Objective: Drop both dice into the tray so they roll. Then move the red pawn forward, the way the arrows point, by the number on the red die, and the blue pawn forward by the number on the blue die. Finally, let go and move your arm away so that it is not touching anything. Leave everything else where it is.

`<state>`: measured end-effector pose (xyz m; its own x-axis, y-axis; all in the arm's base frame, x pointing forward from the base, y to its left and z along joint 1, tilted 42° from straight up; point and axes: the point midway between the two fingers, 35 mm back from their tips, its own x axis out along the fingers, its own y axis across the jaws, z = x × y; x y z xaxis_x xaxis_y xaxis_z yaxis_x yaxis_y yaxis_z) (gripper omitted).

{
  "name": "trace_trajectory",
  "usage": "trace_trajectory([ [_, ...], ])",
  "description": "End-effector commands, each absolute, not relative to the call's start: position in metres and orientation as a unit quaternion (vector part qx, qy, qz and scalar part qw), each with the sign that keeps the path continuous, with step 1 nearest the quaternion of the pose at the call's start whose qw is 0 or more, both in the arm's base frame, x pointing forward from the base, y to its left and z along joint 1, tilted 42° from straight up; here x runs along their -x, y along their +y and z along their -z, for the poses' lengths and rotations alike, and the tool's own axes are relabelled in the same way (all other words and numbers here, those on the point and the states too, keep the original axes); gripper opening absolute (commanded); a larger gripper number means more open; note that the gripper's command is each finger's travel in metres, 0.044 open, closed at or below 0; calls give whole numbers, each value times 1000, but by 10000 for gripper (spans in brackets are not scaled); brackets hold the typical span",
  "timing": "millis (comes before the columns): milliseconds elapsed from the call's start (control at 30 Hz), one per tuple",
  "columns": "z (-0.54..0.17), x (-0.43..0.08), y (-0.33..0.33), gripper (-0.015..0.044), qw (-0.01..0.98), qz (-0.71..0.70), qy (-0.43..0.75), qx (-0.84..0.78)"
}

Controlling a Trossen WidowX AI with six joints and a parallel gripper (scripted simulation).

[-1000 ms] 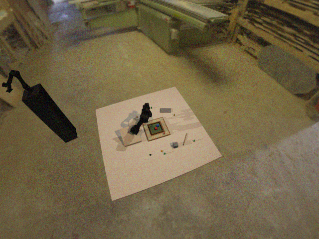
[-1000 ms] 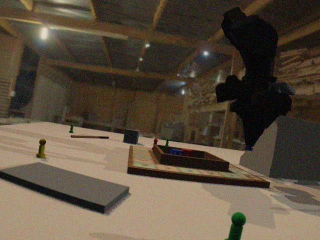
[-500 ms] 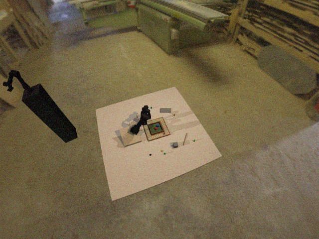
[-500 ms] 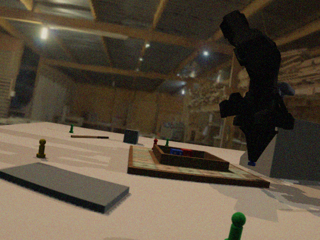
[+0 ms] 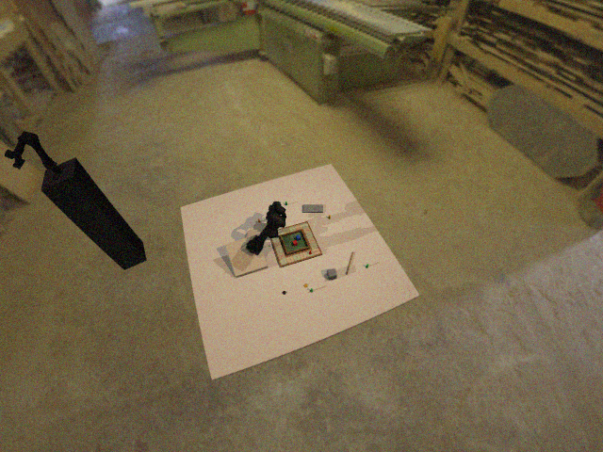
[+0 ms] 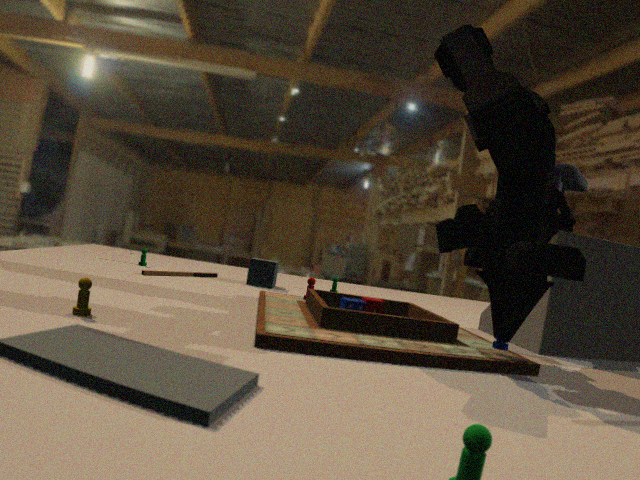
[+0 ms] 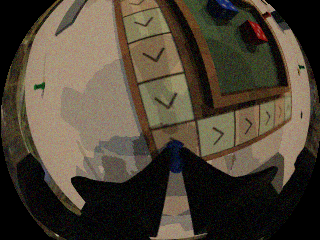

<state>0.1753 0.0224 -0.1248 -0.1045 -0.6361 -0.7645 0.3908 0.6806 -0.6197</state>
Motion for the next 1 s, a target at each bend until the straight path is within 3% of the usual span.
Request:
trace_trajectory([
  [0,129,-172,16,0,660,388,636,103],
  [33,130,-172,15,0,660,388,636,103],
  [600,89,-180,53,440,660,387,636,103],
  [767,77,-182,56,440,659,382,639,107],
  [967,5,-185,38,440,649,339,664,153],
])
